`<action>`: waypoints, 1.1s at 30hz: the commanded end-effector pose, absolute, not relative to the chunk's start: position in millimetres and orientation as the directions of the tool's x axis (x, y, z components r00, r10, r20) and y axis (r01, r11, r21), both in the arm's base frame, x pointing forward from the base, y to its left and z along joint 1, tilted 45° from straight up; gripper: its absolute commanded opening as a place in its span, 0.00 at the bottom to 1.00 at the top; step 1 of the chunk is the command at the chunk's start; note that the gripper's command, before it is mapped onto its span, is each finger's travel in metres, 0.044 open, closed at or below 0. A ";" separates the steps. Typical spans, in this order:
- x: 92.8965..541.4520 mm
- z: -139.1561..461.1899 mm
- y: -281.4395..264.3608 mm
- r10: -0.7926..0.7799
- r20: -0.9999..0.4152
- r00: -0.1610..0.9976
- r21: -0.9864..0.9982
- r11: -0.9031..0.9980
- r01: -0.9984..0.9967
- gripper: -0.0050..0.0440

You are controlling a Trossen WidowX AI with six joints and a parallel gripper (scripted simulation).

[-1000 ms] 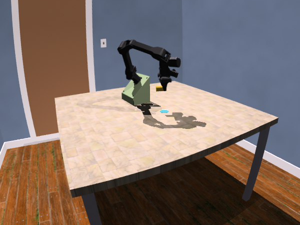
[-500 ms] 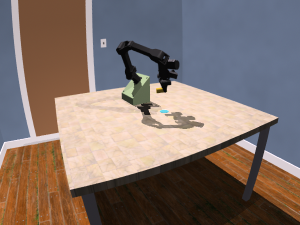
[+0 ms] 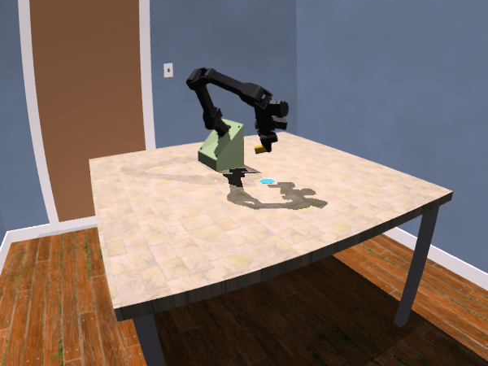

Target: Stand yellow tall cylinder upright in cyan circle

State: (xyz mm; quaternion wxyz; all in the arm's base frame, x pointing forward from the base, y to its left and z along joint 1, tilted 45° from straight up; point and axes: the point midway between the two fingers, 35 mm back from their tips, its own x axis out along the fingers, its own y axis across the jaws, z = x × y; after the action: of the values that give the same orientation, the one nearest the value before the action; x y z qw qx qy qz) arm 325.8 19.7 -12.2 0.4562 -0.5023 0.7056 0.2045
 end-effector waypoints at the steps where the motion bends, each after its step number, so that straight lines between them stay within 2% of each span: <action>1: 323.2 -12.6 18.5 -0.491 -0.867 -0.084 -0.152 0.421 -0.894 0.32; 33: 317.5 -23.8 14.4 -0.277 -0.956 -0.094 -0.045 0.456 -0.889 0.32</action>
State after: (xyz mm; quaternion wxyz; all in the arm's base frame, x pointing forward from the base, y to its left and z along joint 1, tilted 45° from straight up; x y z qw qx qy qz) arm 319.1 14.6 -24.6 0.5108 -0.4357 0.6836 0.2862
